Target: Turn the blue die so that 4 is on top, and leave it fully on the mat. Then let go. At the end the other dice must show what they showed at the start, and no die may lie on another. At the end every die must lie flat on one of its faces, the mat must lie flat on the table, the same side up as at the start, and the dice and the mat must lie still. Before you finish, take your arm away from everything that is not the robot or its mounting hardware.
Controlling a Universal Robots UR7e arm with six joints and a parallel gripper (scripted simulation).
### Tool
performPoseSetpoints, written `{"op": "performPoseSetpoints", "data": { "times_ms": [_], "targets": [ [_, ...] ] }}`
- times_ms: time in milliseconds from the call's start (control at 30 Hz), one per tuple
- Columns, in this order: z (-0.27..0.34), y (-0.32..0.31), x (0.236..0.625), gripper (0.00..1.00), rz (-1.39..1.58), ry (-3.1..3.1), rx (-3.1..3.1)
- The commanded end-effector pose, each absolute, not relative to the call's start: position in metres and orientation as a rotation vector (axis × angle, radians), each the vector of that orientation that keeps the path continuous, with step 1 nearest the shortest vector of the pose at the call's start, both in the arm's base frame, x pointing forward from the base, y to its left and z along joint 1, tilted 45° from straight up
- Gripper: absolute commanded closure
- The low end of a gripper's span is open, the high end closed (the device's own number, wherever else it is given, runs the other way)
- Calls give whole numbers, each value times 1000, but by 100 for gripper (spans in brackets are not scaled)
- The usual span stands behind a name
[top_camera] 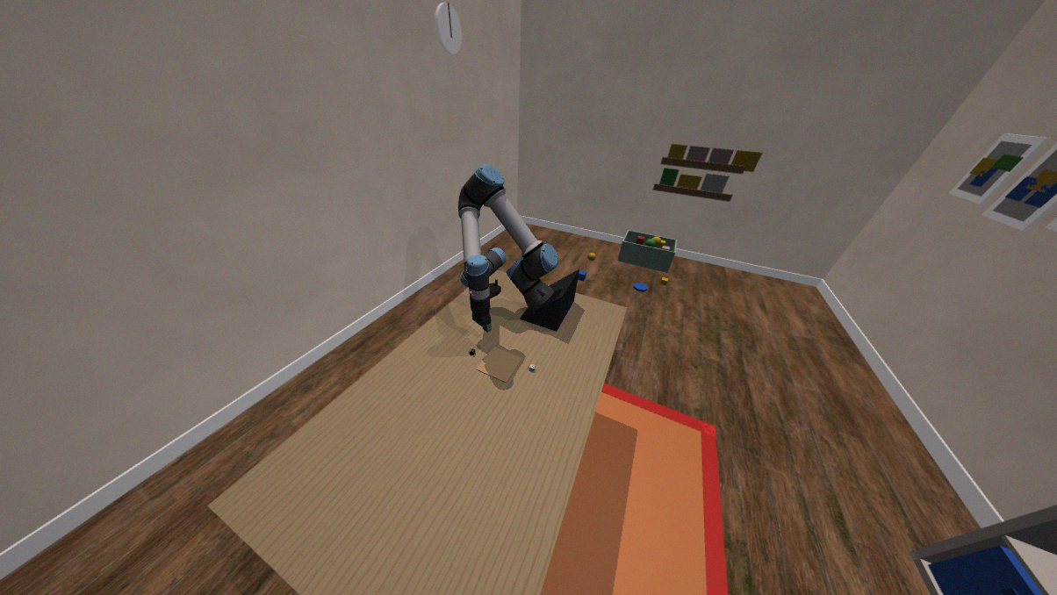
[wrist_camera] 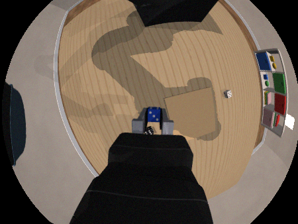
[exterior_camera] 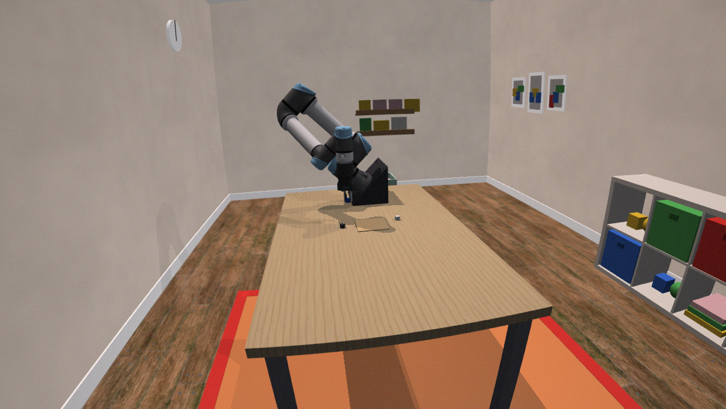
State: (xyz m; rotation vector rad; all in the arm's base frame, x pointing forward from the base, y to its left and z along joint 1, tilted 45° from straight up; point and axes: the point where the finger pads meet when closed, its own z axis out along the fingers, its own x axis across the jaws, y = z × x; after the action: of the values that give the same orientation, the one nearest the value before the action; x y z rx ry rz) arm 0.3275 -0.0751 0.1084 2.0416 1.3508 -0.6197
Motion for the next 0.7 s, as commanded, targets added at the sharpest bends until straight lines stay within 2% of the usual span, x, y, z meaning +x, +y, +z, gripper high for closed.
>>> {"op": "performPoseSetpoints", "data": {
  "times_ms": [0, 667],
  "targets": [
    [110, -74, 329, 60, -617, 1348, 2041],
    [108, -74, 327, 60, -525, 1120, 2145]
  ]
}}
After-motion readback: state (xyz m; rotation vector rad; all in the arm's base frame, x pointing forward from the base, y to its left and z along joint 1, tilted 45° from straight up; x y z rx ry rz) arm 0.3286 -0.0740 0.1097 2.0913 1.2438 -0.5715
